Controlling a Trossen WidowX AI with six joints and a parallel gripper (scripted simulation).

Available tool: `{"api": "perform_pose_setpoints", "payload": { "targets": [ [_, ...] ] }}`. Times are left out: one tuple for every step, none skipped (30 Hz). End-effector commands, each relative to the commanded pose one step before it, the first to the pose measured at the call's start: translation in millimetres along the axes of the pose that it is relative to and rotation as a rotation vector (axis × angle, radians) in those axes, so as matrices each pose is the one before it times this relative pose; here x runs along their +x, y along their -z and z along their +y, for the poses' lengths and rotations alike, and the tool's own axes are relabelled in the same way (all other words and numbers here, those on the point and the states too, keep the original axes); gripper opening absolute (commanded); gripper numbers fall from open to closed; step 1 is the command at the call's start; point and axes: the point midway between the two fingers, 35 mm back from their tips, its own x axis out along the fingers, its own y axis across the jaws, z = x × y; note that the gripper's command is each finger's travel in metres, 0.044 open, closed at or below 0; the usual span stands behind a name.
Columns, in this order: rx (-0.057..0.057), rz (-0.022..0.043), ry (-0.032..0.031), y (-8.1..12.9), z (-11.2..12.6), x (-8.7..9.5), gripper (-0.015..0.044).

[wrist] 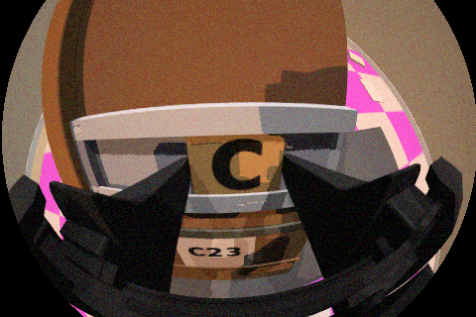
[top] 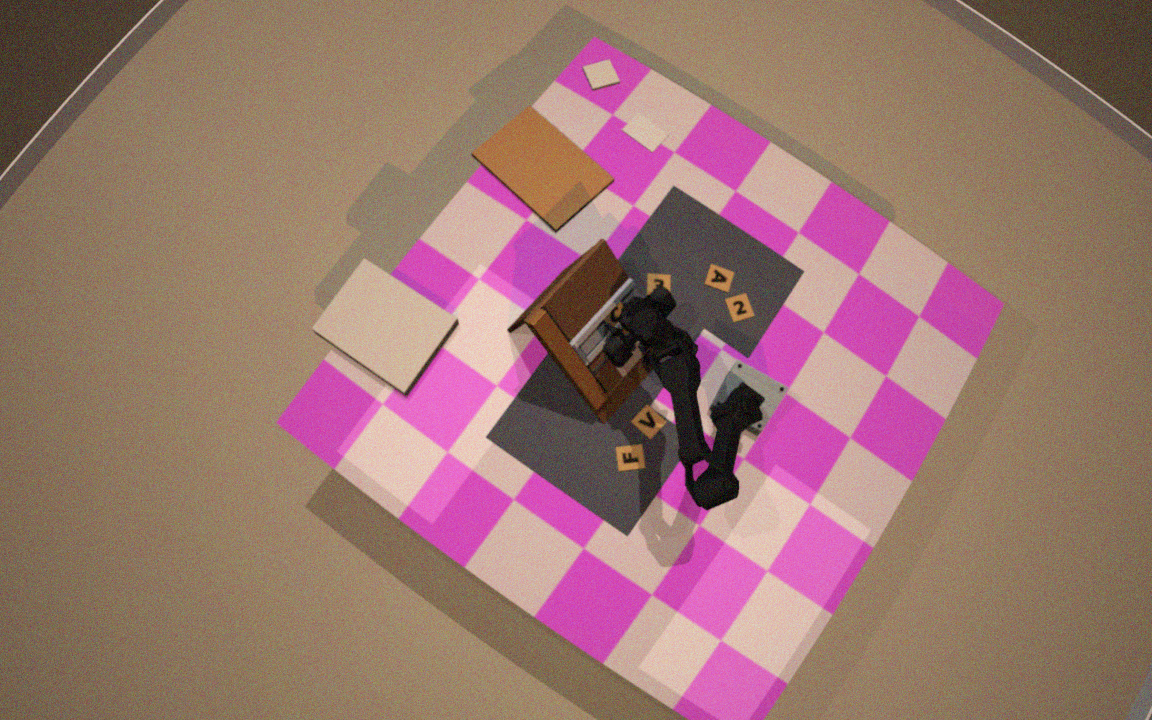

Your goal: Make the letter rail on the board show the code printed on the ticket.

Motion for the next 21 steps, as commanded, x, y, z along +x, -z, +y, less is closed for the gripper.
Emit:
{"api": "perform_pose_setpoints", "payload": {
  "targets": [
    [0.0004, -0.00411, 0.00398, -1.33, 3.44, -0.71, 0.0000],
    [0.0000, 0.00000, -0.00003, -0.06, 0.83, -0.01, 0.0000],
    [0.0000, 0.00000, -0.00003, -0.06, 0.83, -0.01, 0.0000],
    [0.0000, 0.00000, -0.00003, -0.06, 0.83, -0.01, 0.0000],
    [0.0000, 0.00000, -0.00003, -0.05, 0.84, -0.01, 0.0000],
    [0.0000, 0.00000, -0.00003, -0.05, 0.84, -0.01, 0.0000],
    [0.0000, 0.00000, -0.00003, -0.05, 0.84, -0.01, 0.0000],
    [0.0000, 0.00000, -0.00003, -0.05, 0.84, -0.01, 0.0000],
    [0.0000, 0.00000, -0.00003, -0.05, 0.84, -0.01, 0.0000],
    [0.0000, 0.00000, -0.00003, -0.04, 0.84, -0.01, 0.0000],
    [0.0000, 0.00000, -0.00003, -0.04, 0.84, -0.01, 0.0000],
    [0.0000, 0.00000, -0.00003, -0.04, 0.84, -0.01, 0.0000],
    [0.0000, 0.00000, -0.00003, -0.04, 0.84, -0.01, 0.0000],
    [0.0000, 0.00000, -0.00002, -0.03, 0.72, 0.00, 0.0000],
    [0.0000, 0.00000, -0.00002, -0.03, 0.71, 0.00, 0.0000],
    [0.0000, 0.00000, -0.00002, -0.02, 0.73, 0.00, 0.0000],
    [0.0000, 0.00001, -0.00002, -0.02, 0.75, 0.00, 0.0000],
    [0.0000, 0.00001, -0.00002, -0.02, 0.77, 0.00, 0.0000],
    [0.0000, 0.00000, -0.00003, -0.02, 0.78, 0.00, 0.0000],
    [0.0000, 0.00000, -0.00003, -0.02, 0.79, 0.00, 0.0000],
    [0.0000, 0.00000, -0.00003, -0.02, 0.80, 0.00, 0.0000]
  ]
}}
